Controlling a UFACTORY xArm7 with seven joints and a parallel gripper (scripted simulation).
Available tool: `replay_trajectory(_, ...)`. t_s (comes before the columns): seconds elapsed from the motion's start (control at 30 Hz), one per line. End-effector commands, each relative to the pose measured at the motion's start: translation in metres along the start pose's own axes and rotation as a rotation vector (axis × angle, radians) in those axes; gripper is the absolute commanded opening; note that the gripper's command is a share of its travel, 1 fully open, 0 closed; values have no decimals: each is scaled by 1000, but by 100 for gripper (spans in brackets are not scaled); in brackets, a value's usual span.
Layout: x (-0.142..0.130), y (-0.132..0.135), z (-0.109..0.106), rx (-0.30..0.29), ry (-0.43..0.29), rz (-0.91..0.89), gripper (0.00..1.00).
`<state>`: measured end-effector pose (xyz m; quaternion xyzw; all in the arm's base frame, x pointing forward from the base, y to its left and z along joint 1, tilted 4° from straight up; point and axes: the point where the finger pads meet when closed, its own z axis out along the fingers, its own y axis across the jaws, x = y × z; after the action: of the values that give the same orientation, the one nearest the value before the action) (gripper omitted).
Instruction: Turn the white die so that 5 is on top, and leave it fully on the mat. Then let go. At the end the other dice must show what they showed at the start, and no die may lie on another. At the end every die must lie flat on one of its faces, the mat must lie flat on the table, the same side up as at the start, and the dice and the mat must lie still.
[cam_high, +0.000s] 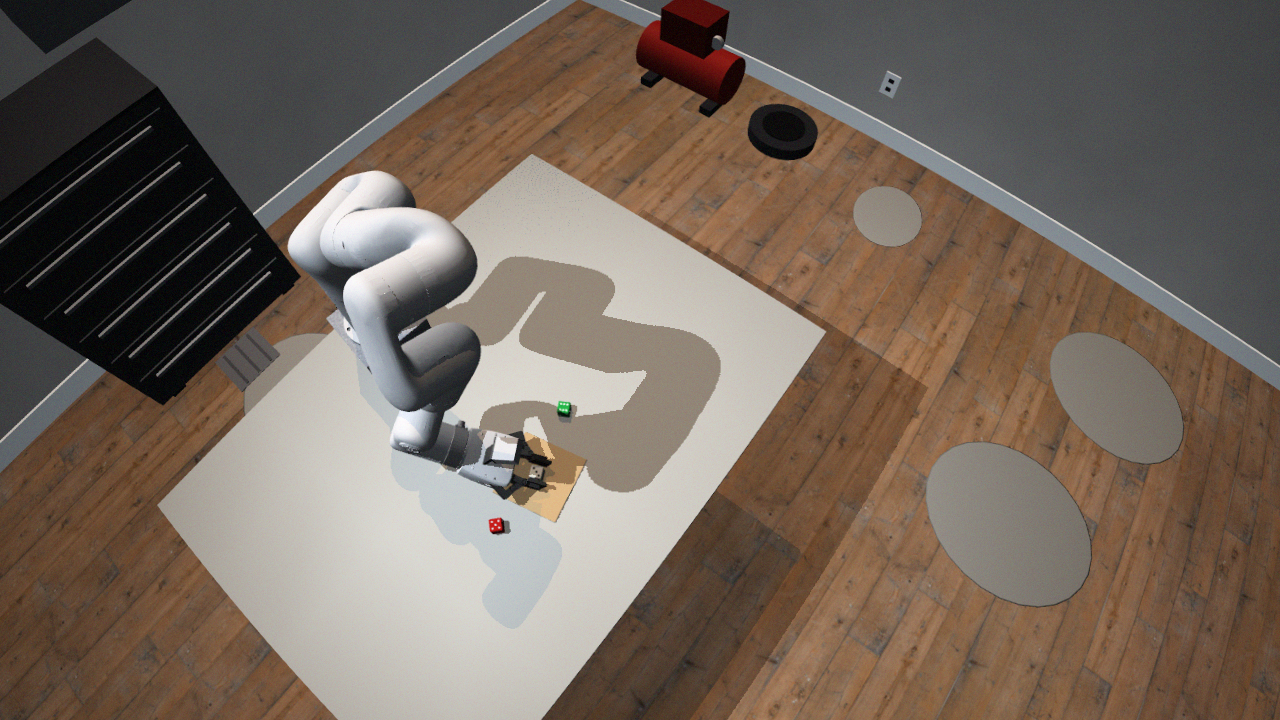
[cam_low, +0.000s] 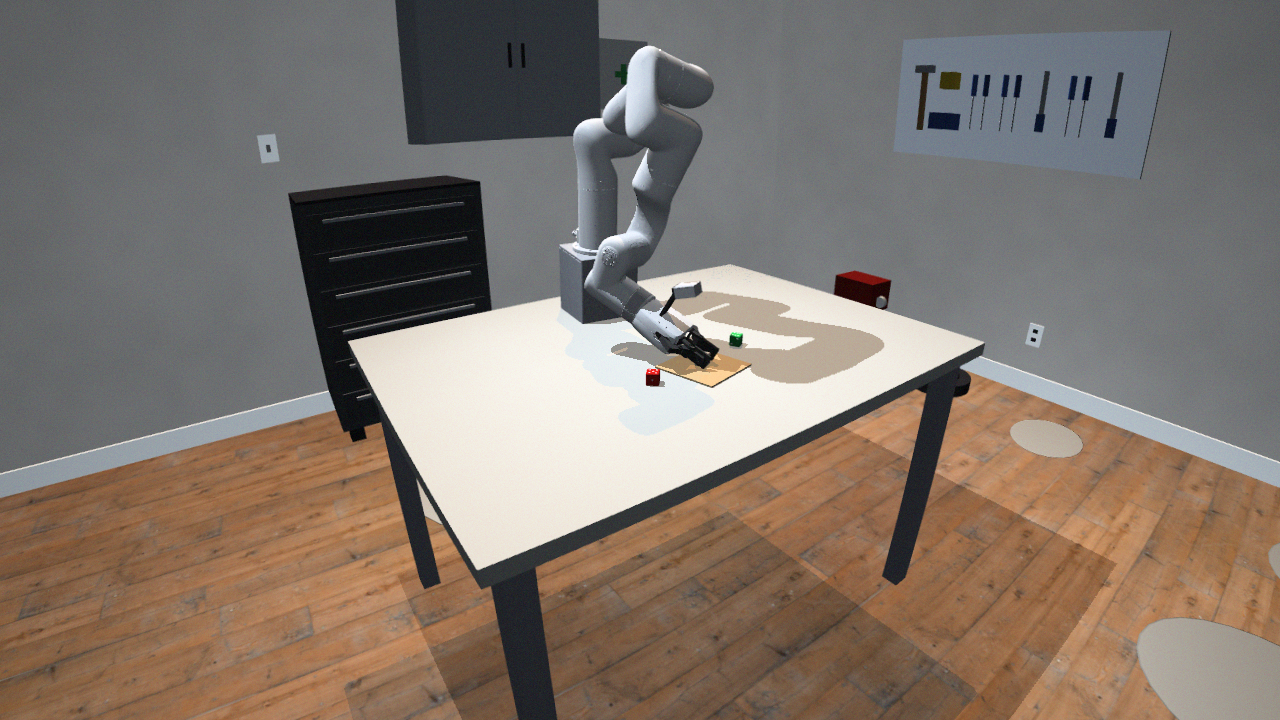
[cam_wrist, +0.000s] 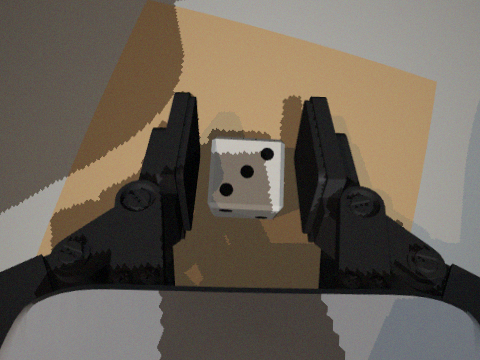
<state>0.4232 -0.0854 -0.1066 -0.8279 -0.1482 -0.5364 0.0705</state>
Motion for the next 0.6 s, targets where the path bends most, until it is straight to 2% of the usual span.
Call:
replay_trajectory(0.0, 1, 1, -3, -1, 1, -1, 42)
replay_trajectory(0.57, 1, 1, -48, -1, 1, -1, 42)
